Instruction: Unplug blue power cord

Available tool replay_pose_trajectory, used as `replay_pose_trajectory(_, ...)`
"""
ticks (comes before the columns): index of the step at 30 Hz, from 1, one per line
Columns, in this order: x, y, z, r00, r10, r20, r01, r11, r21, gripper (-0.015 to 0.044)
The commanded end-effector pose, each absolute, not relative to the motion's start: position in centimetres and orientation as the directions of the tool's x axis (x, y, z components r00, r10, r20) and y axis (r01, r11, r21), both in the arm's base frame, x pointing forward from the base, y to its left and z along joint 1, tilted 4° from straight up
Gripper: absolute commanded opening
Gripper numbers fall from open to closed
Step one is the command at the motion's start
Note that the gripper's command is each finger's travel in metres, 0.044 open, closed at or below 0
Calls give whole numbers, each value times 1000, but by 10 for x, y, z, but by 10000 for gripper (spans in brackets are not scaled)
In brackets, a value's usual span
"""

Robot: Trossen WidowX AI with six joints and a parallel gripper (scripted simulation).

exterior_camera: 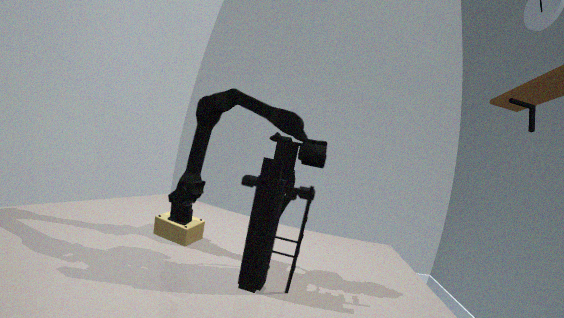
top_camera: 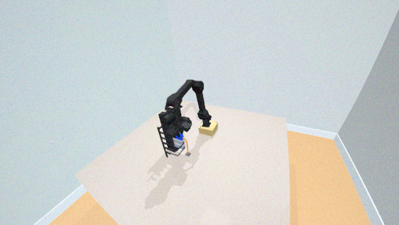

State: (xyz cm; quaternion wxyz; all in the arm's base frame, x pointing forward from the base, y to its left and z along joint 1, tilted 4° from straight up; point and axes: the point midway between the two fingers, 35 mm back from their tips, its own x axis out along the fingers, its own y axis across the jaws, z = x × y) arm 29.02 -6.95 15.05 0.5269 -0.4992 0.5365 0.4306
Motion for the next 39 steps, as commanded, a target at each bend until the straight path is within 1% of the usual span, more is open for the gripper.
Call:
replay_pose_trajectory(1,291,-70,151,56,-82,-995,-989,132,-67,61)
replay_pose_trajectory(7,291,-70,151,56,-82,-995,-989,132,-67,21)
replay_pose_trajectory(8,291,-69,151,56,-82,-995,-989,132,-67,0)
replay_pose_trajectory(39,298,-22,148,53,-74,-996,-989,130,-63,0)
